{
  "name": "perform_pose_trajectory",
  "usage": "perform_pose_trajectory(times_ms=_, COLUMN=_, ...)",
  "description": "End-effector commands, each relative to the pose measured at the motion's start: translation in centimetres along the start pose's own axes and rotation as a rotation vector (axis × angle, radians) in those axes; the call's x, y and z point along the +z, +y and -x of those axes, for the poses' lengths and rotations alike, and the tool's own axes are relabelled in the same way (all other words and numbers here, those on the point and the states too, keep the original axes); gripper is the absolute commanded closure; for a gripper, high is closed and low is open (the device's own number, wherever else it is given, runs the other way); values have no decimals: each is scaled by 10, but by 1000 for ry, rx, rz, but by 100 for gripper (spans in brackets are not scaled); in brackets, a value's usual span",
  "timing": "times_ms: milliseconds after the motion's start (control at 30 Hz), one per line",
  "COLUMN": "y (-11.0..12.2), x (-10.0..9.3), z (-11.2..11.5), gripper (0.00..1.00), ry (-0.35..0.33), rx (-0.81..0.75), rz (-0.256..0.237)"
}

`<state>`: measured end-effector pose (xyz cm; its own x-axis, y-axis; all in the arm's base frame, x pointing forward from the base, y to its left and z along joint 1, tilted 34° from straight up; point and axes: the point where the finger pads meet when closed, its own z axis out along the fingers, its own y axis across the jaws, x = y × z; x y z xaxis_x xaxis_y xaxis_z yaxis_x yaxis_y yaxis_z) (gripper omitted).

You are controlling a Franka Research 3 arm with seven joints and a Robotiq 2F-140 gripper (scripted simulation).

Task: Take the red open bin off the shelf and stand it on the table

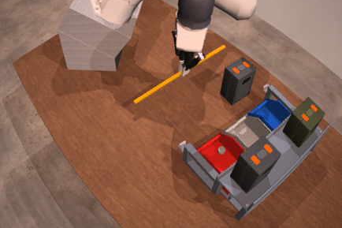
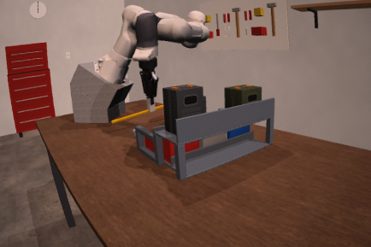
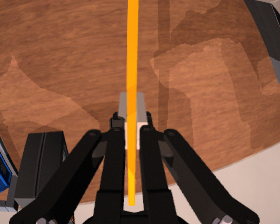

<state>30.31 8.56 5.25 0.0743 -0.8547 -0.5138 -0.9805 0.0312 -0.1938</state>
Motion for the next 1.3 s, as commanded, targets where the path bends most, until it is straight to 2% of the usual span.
perform_pose_trajectory(times_ms=0, y=-2, x=-3, z=-9, gripper=100, ry=111, rx=13, rz=-219)
perform_pose_trajectory(times_ms=67, y=-2, x=-3, z=-9, gripper=100, ry=111, rx=13, rz=-219)
perform_pose_trajectory(times_ms=100, y=-2, x=4, z=-2, gripper=100, ry=25, rx=5, rz=-48)
perform_pose_trajectory(times_ms=233, y=-6, x=18, z=-8, gripper=100, ry=111, rx=13, rz=-219)
perform_pose_trajectory(times_ms=633, y=-6, x=18, z=-8, gripper=100, ry=111, rx=13, rz=-219)
perform_pose_trajectory(times_ms=667, y=-6, x=25, z=0, gripper=100, ry=34, rx=15, rz=-67)
perform_pose_trajectory(times_ms=800, y=-10, x=37, z=-9, gripper=100, ry=111, rx=13, rz=-219)
perform_pose_trajectory(times_ms=1200, y=-10, x=37, z=-9, gripper=100, ry=111, rx=13, rz=-219)
perform_pose_trajectory(times_ms=1233, y=-7, x=44, z=1, gripper=100, ry=48, rx=34, rz=-102)
perform_pose_trajectory(times_ms=1267, y=-9, x=46, z=-2, gripper=100, ry=63, rx=29, rz=-131)
